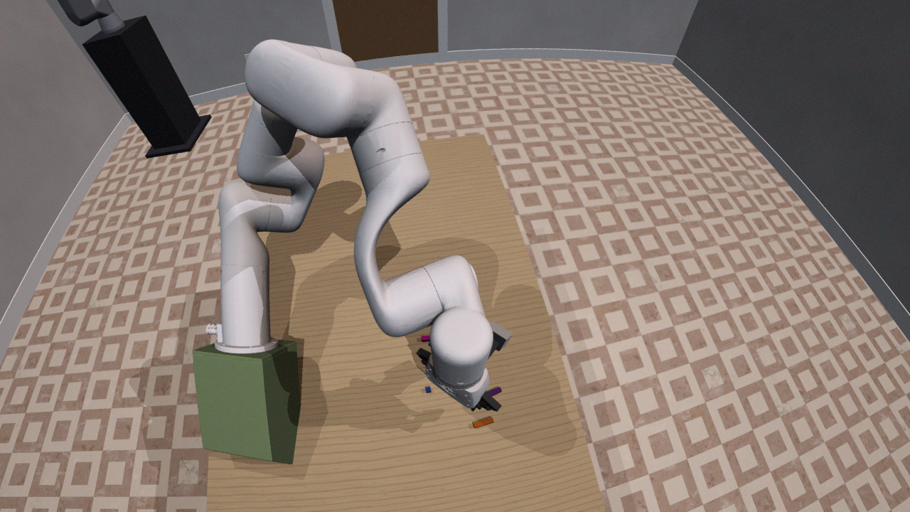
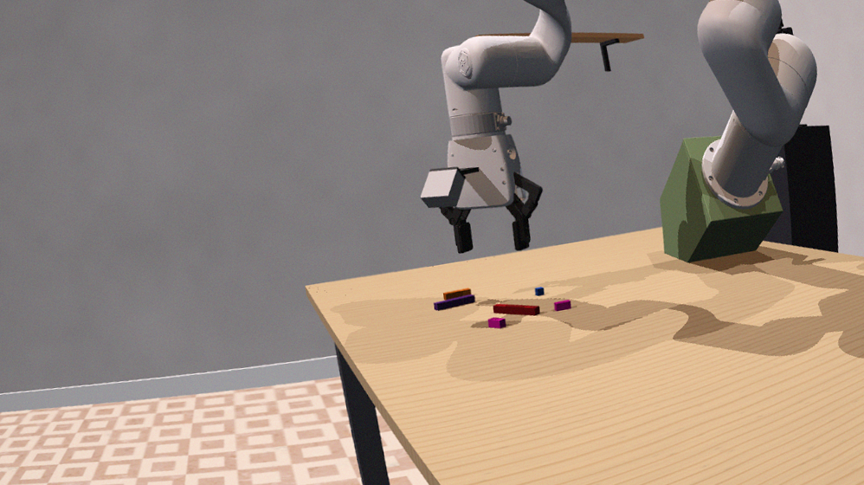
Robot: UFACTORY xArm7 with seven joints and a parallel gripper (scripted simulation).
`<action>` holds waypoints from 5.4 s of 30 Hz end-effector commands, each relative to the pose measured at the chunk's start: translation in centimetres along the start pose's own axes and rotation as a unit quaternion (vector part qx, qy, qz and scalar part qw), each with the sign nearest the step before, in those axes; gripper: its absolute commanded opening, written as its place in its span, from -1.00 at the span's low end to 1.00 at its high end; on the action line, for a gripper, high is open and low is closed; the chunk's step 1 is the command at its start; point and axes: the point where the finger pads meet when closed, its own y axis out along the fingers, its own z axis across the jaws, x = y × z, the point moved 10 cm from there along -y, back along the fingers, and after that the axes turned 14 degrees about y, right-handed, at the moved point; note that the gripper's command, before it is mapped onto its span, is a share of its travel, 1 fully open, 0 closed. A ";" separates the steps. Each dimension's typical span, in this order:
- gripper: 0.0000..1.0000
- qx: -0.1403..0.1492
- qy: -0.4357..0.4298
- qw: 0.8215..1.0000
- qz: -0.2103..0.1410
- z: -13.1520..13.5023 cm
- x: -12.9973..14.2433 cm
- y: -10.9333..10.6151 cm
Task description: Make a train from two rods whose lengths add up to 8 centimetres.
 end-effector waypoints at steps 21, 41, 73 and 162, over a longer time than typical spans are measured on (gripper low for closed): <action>1.00 0.000 0.333 0.943 0.000 -11.7 -3.1 -0.9; -0.51 0.004 0.409 0.913 0.001 -14.2 -3.0 -0.8; -0.51 0.004 0.409 0.913 0.001 -14.2 -3.0 -0.7; -0.51 0.003 0.409 0.913 0.001 -14.3 -3.1 4.4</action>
